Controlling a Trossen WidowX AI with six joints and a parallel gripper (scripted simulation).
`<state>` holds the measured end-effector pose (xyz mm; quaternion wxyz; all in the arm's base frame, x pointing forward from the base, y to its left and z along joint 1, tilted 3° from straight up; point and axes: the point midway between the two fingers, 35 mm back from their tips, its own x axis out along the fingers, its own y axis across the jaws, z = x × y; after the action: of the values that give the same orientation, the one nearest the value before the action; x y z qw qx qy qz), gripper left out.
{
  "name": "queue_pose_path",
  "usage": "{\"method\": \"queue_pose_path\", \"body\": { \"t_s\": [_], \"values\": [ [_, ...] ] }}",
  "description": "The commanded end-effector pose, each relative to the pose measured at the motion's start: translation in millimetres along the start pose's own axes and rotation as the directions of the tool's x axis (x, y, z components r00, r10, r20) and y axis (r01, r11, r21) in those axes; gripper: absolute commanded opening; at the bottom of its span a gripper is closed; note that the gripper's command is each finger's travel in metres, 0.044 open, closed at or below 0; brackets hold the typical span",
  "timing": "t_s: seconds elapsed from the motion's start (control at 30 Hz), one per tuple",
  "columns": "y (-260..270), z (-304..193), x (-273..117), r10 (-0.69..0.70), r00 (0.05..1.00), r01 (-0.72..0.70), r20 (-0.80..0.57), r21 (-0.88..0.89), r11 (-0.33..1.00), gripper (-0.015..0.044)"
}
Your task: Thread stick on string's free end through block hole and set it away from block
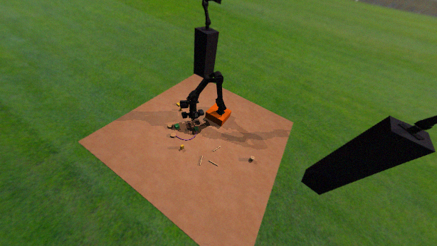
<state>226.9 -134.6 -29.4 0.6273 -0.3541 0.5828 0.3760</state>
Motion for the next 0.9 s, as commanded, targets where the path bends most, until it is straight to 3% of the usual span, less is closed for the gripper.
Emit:
{"method": "queue_pose_path", "body": {
  "t_s": [0.0,0.87],
  "values": [
    [0,-6,0,0.001,1.0,-0.001,-0.004,-0.002,1.0,0.0],
    [1,-32,8,0.012,1.0,-0.012,-0.005,0.003,1.0,0.0]
  ]
}}
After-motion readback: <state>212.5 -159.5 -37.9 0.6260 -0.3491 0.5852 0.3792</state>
